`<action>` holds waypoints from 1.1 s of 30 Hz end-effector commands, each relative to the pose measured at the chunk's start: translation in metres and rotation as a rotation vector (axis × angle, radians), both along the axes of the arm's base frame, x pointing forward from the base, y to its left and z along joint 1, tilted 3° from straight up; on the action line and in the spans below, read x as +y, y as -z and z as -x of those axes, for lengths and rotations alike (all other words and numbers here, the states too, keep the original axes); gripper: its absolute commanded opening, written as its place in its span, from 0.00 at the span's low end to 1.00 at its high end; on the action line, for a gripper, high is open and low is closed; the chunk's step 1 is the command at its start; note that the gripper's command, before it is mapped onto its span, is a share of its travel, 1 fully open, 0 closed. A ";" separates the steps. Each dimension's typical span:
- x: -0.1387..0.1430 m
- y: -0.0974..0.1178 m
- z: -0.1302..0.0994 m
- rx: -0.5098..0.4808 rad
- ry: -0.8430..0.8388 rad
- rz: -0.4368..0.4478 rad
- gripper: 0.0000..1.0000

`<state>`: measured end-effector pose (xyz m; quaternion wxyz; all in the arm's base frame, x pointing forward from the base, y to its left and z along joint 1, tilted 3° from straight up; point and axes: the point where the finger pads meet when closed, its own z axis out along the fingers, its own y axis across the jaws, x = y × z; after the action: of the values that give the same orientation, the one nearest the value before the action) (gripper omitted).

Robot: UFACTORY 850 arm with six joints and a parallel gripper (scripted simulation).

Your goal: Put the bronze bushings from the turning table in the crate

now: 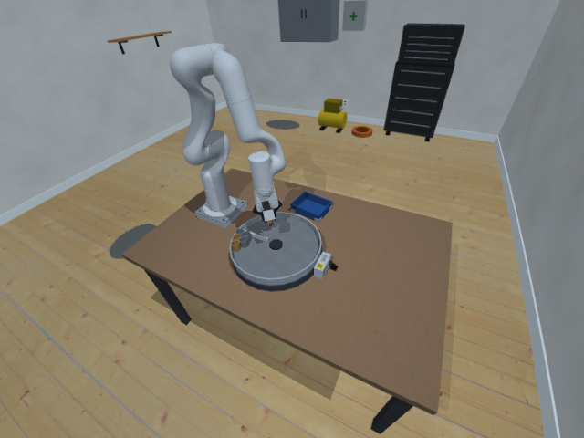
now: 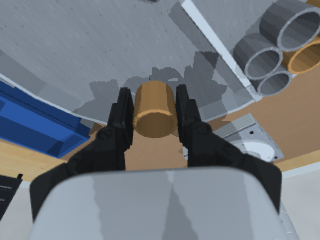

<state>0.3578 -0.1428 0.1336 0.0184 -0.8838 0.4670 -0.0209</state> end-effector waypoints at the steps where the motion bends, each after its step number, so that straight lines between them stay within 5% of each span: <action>1: 0.035 -0.001 -0.021 0.008 0.004 0.015 0.00; 33: 0.249 -0.006 -0.134 0.008 0.004 0.015 0.00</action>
<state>0.4768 0.0834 0.1394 0.0150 -0.8837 0.4674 -0.0186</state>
